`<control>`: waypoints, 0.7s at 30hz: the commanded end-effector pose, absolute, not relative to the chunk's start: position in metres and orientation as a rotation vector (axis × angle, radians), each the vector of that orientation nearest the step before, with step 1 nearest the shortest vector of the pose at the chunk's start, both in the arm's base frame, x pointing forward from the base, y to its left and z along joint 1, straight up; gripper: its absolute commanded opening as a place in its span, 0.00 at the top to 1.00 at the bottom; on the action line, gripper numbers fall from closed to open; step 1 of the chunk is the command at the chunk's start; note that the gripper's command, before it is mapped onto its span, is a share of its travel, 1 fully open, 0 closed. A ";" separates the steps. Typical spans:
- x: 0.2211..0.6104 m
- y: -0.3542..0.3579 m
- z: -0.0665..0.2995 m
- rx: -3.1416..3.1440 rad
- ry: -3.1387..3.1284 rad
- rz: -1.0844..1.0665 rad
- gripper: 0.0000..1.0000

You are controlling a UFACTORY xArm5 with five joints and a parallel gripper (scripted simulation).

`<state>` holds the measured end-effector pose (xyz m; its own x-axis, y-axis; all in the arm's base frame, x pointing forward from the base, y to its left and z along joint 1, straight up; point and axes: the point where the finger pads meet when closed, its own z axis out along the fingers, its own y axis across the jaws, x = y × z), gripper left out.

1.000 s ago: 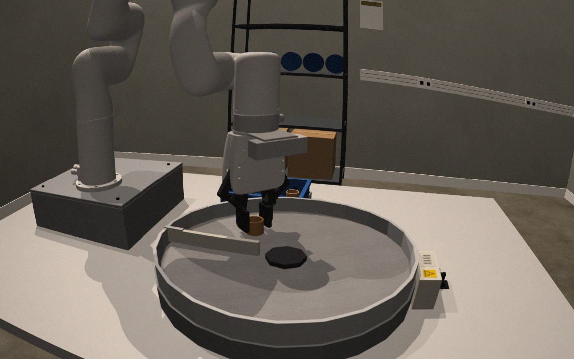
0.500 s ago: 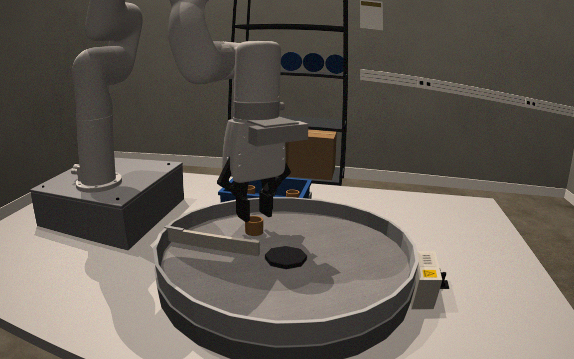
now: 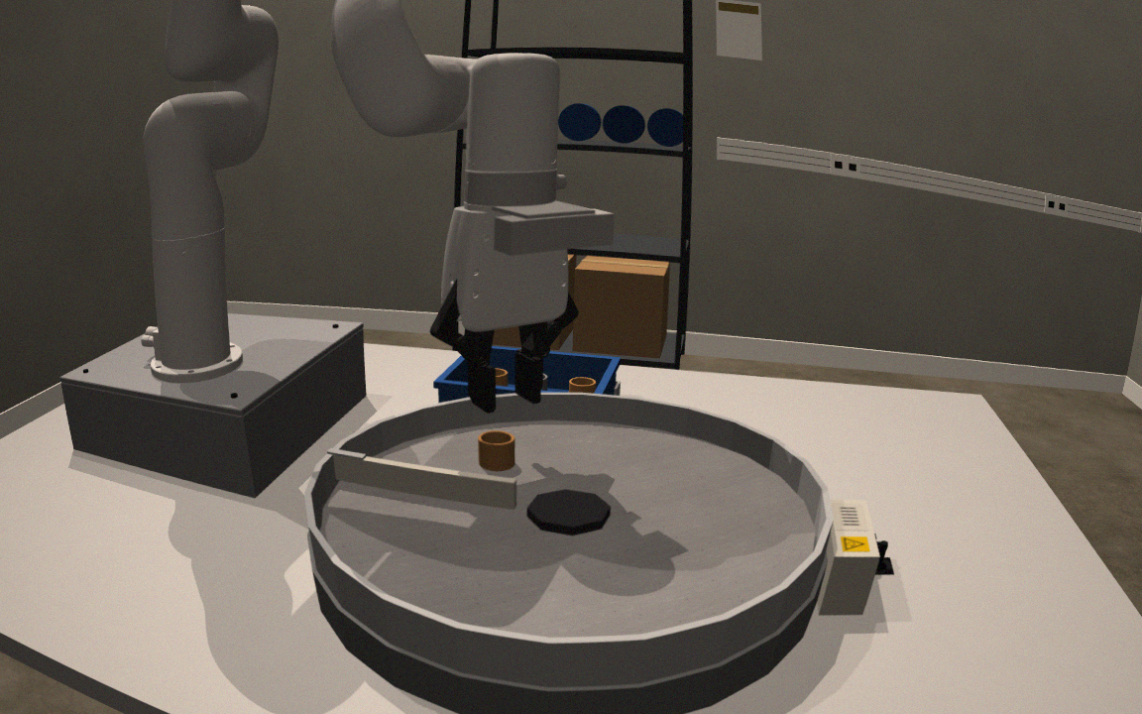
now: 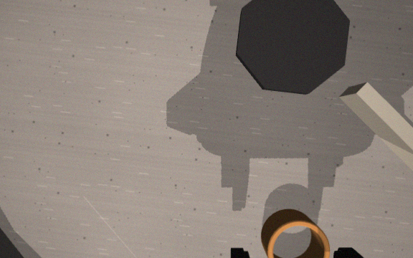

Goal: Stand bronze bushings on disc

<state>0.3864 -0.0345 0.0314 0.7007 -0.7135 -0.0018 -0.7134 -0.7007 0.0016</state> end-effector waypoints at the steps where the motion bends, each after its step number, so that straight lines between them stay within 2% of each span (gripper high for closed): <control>1: 0.388 -0.035 0.033 2.897 -1.215 0.002 0.58; 8: 0.388 -0.019 0.033 2.934 -1.123 0.002 0.59; 14: 0.389 0.049 0.033 3.063 -0.698 0.002 0.59; 16: 0.389 0.049 0.033 3.063 -0.698 0.002 0.59; 21: 0.390 0.115 0.034 3.131 -0.263 0.002 0.59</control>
